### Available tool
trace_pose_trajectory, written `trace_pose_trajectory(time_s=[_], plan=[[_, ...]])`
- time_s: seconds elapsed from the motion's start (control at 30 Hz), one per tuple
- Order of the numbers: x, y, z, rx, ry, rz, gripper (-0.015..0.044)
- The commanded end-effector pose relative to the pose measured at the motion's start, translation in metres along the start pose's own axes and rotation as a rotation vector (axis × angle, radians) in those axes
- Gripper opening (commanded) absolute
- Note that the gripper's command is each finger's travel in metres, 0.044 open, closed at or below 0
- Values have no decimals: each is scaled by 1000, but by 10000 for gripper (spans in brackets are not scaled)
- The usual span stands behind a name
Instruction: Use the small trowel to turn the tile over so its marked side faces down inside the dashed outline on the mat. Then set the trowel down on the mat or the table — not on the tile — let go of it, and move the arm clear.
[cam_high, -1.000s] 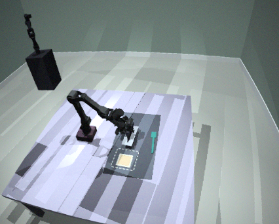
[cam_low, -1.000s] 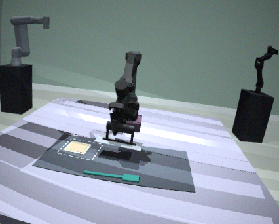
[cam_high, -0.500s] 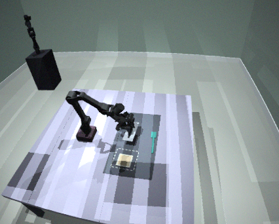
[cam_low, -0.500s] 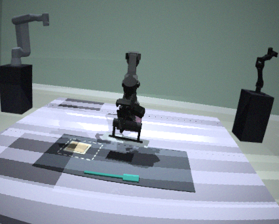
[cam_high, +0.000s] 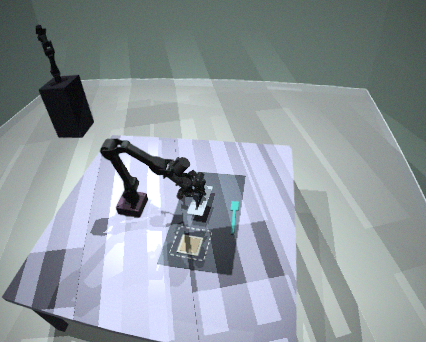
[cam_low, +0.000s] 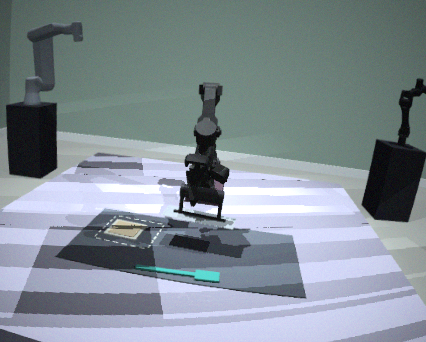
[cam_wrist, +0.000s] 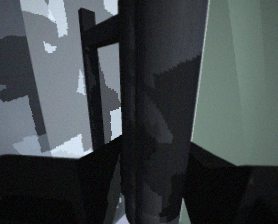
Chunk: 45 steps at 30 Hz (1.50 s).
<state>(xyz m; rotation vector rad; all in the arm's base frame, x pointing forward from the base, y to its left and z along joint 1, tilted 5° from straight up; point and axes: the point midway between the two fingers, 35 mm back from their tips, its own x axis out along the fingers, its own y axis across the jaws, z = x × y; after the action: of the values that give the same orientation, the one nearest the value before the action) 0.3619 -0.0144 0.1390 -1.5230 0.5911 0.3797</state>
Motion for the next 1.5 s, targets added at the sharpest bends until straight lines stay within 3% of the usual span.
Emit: trace_pose_trajectory(time_s=[0.0, 0.97, 1.47], plan=[[-1, -5, 0, 7, 3, -13, 0], [0, 1, 0, -4, -2, 5, 0], [22, -5, 46, -316, -223, 125, 0]])
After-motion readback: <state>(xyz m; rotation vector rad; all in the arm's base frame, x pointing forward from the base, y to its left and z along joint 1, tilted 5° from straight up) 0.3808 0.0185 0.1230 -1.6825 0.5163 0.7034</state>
